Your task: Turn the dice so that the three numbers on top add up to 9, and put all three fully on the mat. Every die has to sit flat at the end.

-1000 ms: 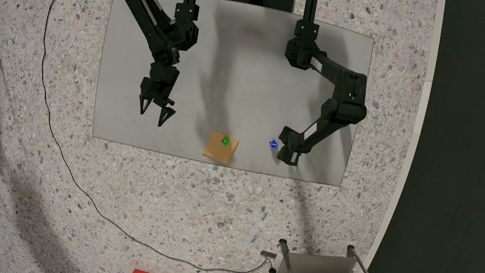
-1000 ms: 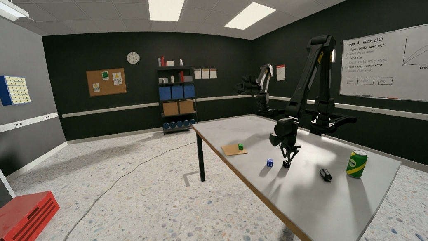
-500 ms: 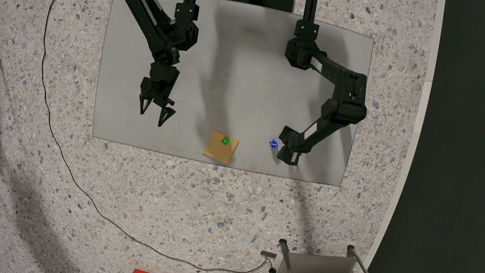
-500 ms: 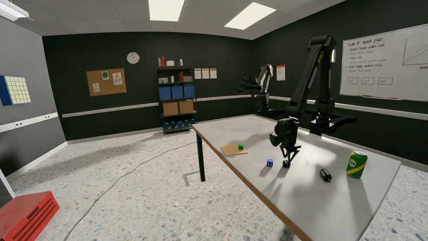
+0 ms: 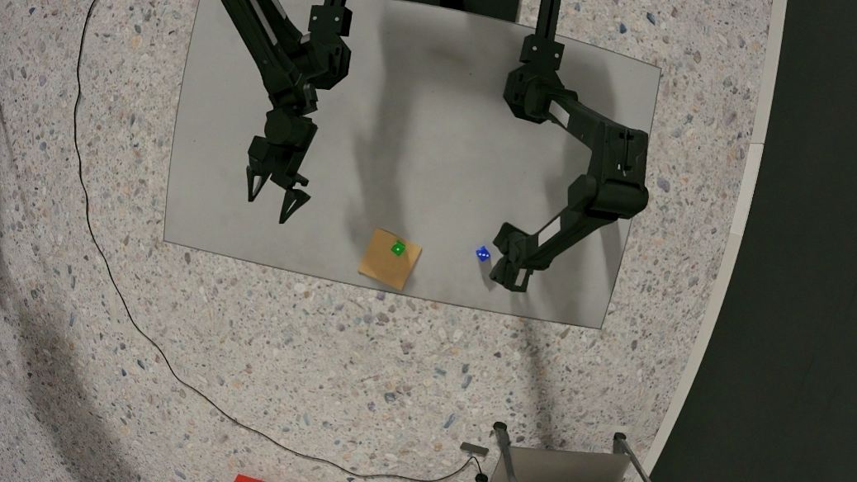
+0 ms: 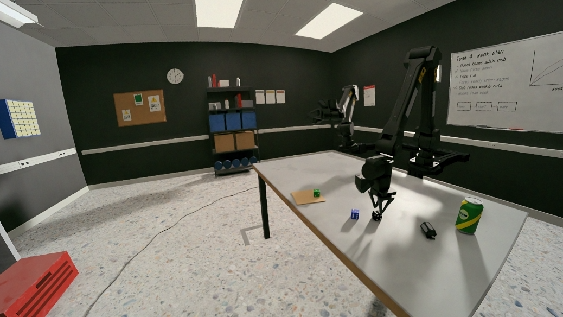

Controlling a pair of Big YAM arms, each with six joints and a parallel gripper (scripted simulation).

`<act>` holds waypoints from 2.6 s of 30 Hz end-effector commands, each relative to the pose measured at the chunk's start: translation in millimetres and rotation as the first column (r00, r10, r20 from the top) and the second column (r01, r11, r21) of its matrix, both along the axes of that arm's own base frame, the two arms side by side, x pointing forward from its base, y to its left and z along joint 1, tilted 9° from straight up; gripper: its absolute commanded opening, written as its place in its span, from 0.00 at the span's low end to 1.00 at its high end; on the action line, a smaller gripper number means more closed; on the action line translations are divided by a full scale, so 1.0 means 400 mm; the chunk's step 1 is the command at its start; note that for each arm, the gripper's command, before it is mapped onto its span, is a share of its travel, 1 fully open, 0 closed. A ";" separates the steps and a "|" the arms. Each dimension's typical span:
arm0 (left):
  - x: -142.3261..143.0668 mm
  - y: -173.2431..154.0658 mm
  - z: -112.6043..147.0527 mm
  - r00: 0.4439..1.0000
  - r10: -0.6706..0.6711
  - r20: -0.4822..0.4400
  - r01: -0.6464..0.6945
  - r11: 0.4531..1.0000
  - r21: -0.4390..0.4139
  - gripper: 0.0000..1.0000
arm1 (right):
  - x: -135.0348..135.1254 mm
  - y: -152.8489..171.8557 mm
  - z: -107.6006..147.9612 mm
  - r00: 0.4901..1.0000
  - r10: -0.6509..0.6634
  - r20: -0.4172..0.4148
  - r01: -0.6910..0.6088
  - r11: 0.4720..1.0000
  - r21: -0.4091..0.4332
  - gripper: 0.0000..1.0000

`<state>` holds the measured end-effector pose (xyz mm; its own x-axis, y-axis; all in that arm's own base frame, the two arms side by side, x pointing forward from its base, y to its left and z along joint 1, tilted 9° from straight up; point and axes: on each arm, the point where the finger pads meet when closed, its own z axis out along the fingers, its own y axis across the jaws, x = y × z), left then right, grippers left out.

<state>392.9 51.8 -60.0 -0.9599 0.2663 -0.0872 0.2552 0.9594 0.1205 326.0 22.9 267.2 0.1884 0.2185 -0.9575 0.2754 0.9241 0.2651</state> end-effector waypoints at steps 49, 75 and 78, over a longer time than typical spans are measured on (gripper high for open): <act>0.038 0.027 -0.066 0.999 0.005 0.032 -0.005 1.000 0.002 0.45 | 0.002 0.001 0.008 1.000 0.000 0.007 0.000 1.000 0.003 1.00; 0.038 0.027 -0.066 0.999 0.006 0.032 -0.006 1.000 0.002 0.26 | 0.002 0.001 0.008 1.000 0.000 0.007 0.000 1.000 0.003 1.00; 0.038 0.027 -0.066 0.999 0.006 0.032 -0.006 1.000 0.002 0.26 | 0.002 0.001 0.008 1.000 0.000 0.007 0.000 1.000 0.003 1.00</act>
<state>395.6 54.6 -94.3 -0.9600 0.2669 -0.0850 0.2561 0.9593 0.1193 326.0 22.9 267.2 0.1884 0.2185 -0.9575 0.2754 0.9241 0.2651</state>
